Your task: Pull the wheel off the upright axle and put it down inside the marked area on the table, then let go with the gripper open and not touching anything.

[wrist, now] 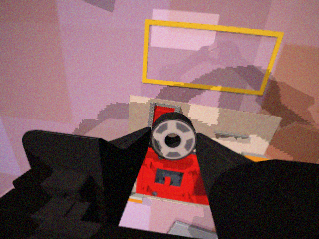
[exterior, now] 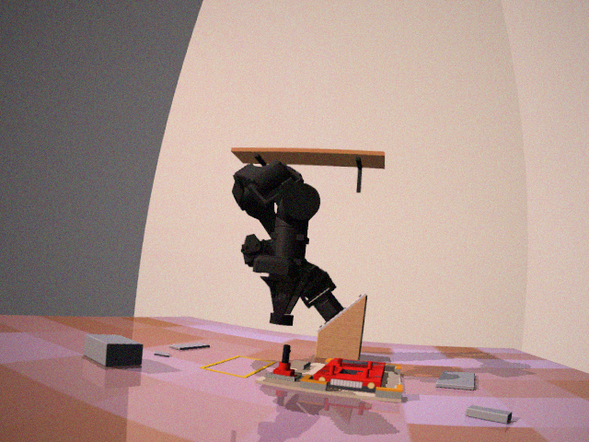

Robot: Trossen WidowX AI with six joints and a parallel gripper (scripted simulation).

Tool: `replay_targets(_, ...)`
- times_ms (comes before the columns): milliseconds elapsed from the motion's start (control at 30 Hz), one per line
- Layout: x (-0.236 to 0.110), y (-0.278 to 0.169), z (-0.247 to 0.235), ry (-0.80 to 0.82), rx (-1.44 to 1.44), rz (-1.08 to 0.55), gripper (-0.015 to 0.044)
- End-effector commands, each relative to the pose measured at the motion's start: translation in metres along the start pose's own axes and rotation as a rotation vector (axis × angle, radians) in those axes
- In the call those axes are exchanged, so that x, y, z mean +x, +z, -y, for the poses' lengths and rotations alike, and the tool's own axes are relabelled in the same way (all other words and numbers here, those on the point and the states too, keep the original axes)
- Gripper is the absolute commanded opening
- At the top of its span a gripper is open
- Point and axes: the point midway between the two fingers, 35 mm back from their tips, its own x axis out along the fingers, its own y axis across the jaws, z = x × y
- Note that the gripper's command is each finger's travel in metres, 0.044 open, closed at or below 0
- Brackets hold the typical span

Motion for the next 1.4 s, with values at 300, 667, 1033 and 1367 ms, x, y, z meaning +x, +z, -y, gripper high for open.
replay_targets(300, -0.004, 0.047, 0.023, 0.004, 0.0, 0.002, 0.0)
replay_targets(667, -0.006, 0.077, 0.043, 0.005, 0.003, 0.005, 0.0)
replay_targets(1033, 0.016, 0.078, 0.043, 0.006, 0.003, 0.005, 0.0)
replay_targets(1367, 0.064, 0.077, 0.04, 0.006, 0.004, 0.004, 0.0)
